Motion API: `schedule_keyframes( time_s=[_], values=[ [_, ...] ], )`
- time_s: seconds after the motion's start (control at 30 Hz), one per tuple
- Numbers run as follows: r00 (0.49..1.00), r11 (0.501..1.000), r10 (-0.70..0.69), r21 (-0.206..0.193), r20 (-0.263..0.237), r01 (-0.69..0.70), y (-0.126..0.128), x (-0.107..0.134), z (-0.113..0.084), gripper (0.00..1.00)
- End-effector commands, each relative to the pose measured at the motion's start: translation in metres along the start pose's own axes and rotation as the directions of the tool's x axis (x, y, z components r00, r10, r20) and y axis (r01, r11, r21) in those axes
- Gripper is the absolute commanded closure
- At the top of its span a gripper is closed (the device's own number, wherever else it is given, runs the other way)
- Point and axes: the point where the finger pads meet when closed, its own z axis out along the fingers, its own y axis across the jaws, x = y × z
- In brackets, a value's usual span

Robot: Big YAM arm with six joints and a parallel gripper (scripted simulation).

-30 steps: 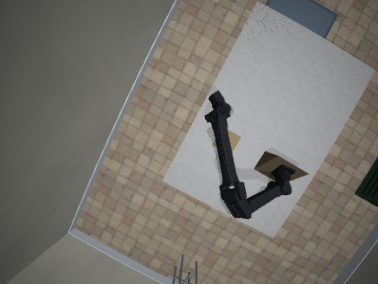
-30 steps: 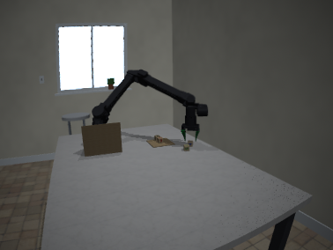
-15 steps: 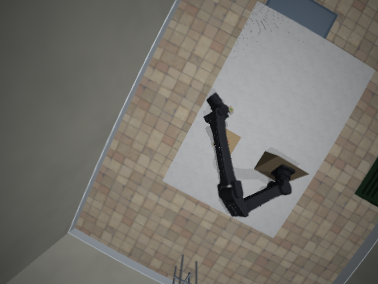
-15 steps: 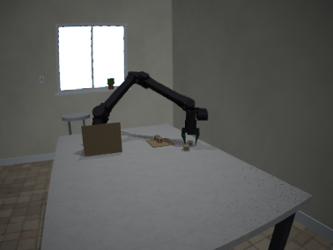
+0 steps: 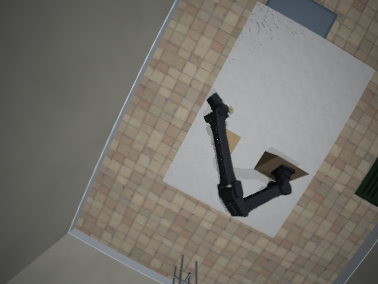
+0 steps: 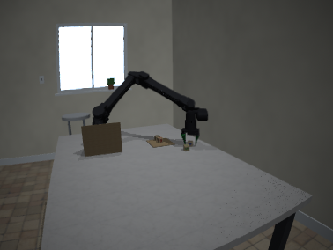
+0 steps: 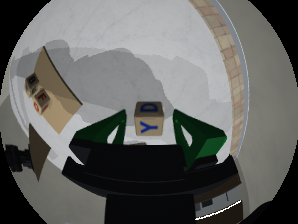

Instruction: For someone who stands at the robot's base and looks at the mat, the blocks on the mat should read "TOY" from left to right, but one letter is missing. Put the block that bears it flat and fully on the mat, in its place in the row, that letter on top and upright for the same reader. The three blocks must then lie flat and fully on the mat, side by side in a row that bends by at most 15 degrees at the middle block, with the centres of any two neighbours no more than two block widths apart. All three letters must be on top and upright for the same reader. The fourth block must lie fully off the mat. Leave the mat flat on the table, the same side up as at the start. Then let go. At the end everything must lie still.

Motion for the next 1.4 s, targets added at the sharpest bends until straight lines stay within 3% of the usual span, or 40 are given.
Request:
schedule_keyframes(
  time_s=[0.0,0.03,0.07,0.6,0.63,1.37],
  values=[
    [1.0,1.0,-0.015,0.008,0.003,0.015,-0.0031,-0.009,0.0029,0.37],
    [1.0,1.0,-0.015,0.008,0.003,0.015,-0.0031,-0.009,0.0029,0.37],
    [1.0,1.0,-0.015,0.008,0.003,0.015,-0.0031,-0.009,0.0029,0.56],
    [1.0,1.0,-0.015,0.008,0.003,0.015,-0.0031,-0.009,0.0029,0.56],
    [1.0,1.0,-0.015,0.008,0.003,0.015,-0.0031,-0.009,0.0029,0.75],
    [1.0,1.0,-0.015,0.008,0.003,0.015,-0.0031,-0.009,0.0029,0.75]
  ],
)
